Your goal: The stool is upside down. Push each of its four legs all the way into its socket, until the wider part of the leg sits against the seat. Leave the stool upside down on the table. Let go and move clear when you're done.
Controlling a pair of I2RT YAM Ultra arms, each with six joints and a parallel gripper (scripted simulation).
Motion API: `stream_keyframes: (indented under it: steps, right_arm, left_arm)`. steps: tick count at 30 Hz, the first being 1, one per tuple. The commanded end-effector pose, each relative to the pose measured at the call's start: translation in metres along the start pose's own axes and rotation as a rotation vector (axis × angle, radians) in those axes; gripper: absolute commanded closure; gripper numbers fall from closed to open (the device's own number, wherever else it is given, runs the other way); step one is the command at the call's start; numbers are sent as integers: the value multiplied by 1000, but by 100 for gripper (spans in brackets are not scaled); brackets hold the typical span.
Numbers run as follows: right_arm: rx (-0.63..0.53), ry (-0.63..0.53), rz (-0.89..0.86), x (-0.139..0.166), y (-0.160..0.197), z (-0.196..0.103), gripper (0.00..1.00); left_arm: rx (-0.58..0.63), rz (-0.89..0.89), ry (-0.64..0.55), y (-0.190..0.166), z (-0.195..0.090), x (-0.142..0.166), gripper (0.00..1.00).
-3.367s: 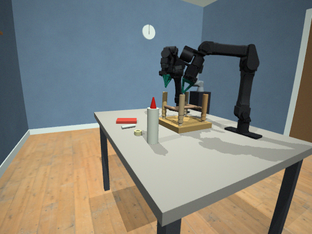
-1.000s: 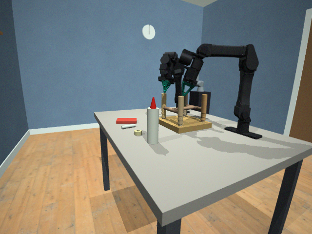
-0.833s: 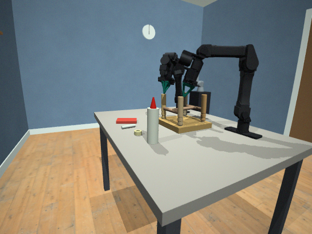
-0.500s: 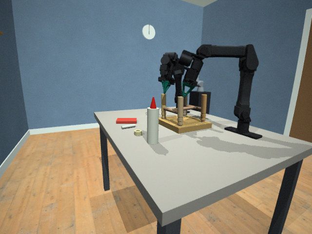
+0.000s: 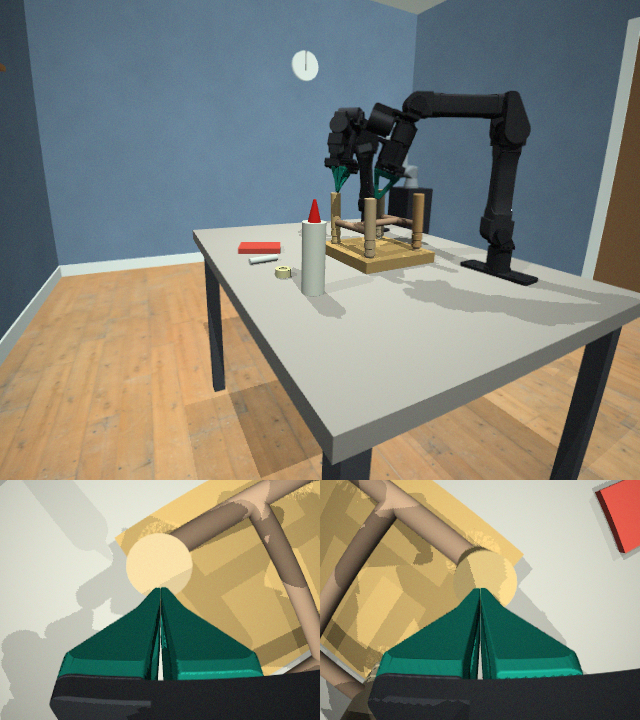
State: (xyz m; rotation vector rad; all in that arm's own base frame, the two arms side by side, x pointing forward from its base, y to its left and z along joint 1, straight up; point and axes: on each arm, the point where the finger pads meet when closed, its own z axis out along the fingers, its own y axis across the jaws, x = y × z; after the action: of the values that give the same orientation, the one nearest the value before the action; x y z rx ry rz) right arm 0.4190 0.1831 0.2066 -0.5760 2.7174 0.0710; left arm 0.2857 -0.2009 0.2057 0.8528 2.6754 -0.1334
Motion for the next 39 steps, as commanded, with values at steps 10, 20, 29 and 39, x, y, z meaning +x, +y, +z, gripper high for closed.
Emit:
stream_keyframes:
  steps: [10,20,29,39]
  right_arm:
    - [-11,272,-3,70,3,47,100]
    - [-7,222,-2,77,3,42,100]
    - [-4,34,0,20,2,22,100]
    - [-7,140,-3,43,2,38,100]
  left_arm:
    - [11,0,282,-3,41,70,100]
    - [2,-1,243,-4,43,87,100]
    - [-15,-9,27,2,14,28,100]
    - [-5,-5,130,0,51,54,100]
